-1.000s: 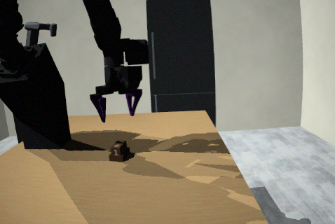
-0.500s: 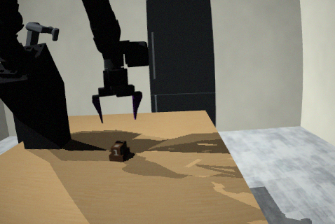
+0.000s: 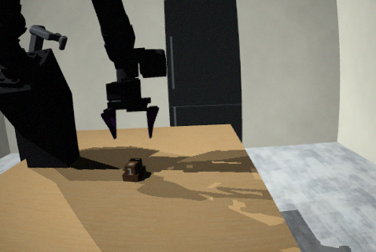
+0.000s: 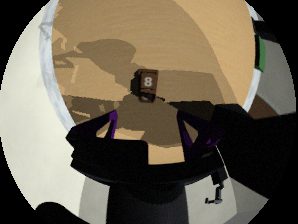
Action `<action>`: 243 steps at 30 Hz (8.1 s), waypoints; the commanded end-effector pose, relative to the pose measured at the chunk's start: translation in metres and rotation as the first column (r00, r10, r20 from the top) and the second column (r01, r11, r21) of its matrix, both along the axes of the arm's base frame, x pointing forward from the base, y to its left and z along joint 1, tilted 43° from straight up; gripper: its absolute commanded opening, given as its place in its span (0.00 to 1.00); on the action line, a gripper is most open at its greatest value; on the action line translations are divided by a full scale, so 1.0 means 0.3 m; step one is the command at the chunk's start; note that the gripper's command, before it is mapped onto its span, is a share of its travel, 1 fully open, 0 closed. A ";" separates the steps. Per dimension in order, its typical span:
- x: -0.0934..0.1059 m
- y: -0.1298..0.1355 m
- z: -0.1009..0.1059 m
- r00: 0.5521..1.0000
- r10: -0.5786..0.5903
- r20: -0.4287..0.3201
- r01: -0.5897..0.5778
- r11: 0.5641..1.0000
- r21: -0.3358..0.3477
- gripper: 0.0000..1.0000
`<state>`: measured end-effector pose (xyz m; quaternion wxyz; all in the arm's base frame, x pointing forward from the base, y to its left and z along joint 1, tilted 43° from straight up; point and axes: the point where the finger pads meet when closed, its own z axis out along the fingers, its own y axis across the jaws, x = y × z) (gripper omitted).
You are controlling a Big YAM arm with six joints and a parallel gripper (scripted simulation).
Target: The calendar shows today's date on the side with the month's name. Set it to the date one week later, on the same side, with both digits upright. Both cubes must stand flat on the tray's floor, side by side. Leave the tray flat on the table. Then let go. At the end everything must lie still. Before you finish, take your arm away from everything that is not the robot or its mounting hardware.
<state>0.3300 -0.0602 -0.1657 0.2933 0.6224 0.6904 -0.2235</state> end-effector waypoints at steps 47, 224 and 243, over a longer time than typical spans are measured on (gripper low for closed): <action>0.003 -0.010 -0.010 0.997 -0.052 0.049 0.052 0.999 0.006 0.45; 0.016 -0.103 -0.130 0.999 -0.032 0.039 0.032 0.999 0.005 0.45; 0.015 -0.103 -0.130 0.999 -0.032 0.039 0.032 0.999 0.005 0.45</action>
